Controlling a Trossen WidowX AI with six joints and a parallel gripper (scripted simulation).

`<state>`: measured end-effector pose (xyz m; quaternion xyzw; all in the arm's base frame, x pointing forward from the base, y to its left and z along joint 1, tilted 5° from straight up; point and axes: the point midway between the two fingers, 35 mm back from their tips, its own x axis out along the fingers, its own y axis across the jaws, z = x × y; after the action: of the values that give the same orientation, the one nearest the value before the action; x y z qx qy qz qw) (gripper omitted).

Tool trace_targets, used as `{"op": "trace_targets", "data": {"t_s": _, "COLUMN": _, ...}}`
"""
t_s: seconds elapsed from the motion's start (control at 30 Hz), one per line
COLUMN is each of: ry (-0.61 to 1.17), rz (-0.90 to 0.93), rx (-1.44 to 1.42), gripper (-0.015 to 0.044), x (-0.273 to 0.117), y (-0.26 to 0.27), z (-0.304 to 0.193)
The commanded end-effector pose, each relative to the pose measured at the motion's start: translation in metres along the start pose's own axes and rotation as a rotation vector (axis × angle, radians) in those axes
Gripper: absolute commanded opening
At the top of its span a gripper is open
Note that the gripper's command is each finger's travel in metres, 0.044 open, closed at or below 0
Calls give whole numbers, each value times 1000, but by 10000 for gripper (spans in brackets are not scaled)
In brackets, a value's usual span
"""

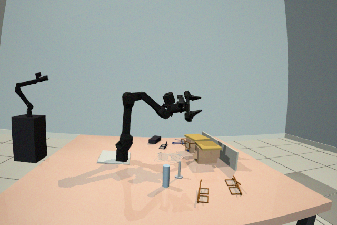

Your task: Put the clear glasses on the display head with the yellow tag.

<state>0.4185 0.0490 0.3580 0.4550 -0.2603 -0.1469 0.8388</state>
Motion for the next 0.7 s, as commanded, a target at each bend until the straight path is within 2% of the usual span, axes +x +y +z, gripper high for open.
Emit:
{"op": "trace_targets", "data": {"t_s": 0.0, "ry": 0, "rz": 0, "rx": 0, "gripper": 426, "x": 0, "y": 0, "z": 0}}
{"op": "trace_targets", "data": {"t_s": 0.23, "ry": 0, "rz": 0, "rx": 0, "gripper": 440, "x": 0, "y": 0, "z": 0}}
{"op": "trace_targets", "data": {"t_s": 0.33, "ry": 80, "rz": -19, "rx": -102, "gripper": 361, "x": 2, "y": -8, "z": -15}}
{"op": "trace_targets", "data": {"t_s": 0.53, "ry": 436, "rz": -120, "rx": -469, "gripper": 204, "x": -7, "y": -58, "z": -65}}
{"op": "trace_targets", "data": {"t_s": 0.67, "ry": 687, "rz": -212, "rx": -663, "gripper": 200, "x": -30, "y": -101, "z": -81}}
